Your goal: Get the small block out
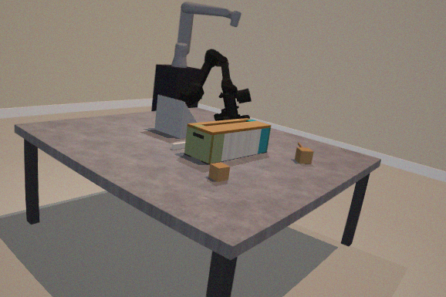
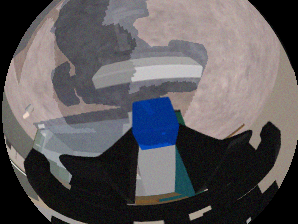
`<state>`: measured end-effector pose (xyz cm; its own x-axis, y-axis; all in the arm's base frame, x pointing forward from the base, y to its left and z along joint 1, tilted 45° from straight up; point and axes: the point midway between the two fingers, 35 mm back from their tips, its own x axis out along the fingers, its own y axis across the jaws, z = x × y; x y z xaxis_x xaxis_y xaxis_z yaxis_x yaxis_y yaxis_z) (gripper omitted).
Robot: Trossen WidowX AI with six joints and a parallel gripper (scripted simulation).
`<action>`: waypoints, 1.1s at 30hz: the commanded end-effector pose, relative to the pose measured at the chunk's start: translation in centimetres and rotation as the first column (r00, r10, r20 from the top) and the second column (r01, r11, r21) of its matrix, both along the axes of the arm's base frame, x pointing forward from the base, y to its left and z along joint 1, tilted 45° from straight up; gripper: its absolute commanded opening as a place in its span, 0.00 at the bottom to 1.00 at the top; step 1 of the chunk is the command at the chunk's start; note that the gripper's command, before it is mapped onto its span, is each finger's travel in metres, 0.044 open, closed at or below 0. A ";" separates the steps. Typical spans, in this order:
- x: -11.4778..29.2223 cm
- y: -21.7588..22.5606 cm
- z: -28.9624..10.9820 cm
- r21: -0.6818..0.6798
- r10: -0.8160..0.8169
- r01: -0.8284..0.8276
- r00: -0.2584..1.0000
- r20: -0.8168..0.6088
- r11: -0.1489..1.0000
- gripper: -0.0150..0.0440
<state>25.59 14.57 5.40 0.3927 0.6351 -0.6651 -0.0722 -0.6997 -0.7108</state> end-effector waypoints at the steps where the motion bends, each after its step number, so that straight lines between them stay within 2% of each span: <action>1: 0.2 -1.0 1.4 0.000 0.015 -0.015 1.000 0.014 1.000 0.25; 9: -0.1 -2.4 3.0 0.000 0.029 -0.029 0.999 0.018 1.000 0.25; 14: -0.8 -3.4 1.3 0.046 -0.094 0.102 0.985 -0.147 0.994 0.25; 21: -1.0 -3.8 1.5 0.112 -0.242 0.295 0.909 -0.340 0.949 0.25; 33: -1.2 -4.5 1.9 0.121 -0.400 0.608 0.646 -0.650 0.785 0.25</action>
